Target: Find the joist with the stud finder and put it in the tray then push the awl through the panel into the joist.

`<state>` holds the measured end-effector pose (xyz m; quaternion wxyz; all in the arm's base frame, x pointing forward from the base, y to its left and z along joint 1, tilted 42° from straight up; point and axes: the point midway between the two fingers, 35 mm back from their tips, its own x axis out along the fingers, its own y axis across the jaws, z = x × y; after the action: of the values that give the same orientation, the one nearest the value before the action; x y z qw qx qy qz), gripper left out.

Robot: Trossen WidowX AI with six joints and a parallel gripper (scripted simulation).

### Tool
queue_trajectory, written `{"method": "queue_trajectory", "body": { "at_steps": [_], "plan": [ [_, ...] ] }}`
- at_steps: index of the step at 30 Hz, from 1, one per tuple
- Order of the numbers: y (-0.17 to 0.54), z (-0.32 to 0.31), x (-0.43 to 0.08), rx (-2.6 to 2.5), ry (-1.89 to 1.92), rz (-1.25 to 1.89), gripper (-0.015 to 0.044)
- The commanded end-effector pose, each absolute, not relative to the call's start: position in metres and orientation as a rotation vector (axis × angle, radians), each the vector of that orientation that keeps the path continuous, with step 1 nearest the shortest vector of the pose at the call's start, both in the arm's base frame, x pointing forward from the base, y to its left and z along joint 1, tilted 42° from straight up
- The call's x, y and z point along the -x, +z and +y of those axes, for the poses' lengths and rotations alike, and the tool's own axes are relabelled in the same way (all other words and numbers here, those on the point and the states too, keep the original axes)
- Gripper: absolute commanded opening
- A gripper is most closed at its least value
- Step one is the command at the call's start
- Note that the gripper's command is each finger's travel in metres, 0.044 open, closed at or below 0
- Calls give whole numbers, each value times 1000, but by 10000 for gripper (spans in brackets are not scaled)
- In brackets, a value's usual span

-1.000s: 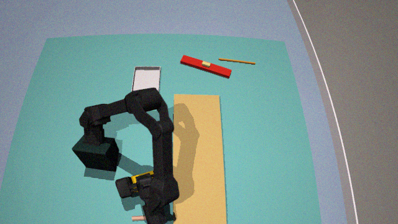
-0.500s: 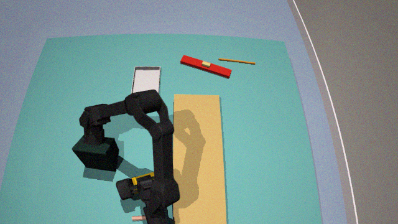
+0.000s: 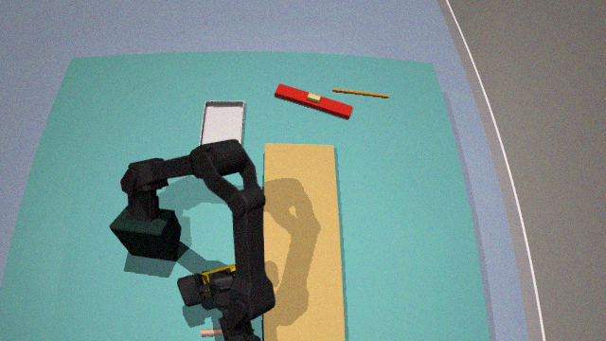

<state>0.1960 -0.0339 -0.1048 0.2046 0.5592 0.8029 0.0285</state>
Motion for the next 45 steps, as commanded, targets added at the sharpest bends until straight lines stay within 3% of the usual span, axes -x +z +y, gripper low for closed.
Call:
{"method": "queue_trajectory", "body": {
  "at_steps": [1, 45],
  "plan": [
    [-110, -37, -199, -1546, 68, 2227, 379],
    [-115, -43, -204, -1545, 68, 2227, 379]
  ]
}}
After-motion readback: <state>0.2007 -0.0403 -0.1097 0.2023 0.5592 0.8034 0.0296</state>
